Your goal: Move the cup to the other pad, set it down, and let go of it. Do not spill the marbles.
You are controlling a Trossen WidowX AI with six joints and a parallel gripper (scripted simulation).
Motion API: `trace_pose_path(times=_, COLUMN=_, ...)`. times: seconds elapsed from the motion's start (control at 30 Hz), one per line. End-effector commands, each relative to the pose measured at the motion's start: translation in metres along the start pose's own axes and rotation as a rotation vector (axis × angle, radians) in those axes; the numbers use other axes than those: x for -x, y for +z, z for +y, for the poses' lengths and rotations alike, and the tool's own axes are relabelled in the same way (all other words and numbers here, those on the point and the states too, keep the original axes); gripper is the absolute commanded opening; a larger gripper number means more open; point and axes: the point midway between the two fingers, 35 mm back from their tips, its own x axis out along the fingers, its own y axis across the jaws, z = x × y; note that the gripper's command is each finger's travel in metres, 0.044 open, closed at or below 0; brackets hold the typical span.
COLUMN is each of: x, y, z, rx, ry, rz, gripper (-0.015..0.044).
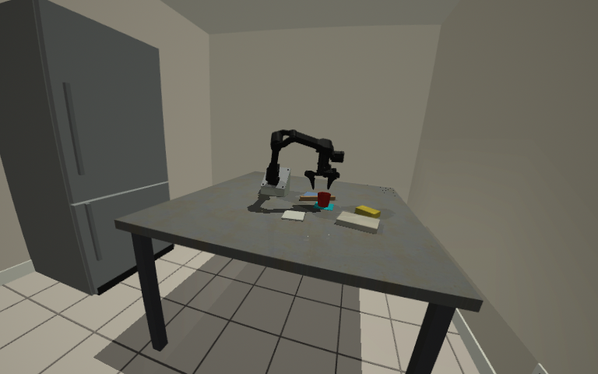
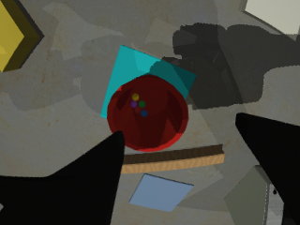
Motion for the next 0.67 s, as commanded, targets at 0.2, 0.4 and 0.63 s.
trace_pose_path(times=0.2, x=0.033, y=0.001, z=0.002, rx=-0.006, ry=0.005, rz=0.008, gripper=0.044)
trace_pose_path(times=0.4, x=0.051, y=0.001, z=0.002, rx=-0.007, ry=0.004, rz=0.008, gripper=0.044)
trace_pose_path(times=0.63, x=0.052, y=0.002, z=0.002, rx=-0.004, ry=0.009, rz=0.002, gripper=0.044)
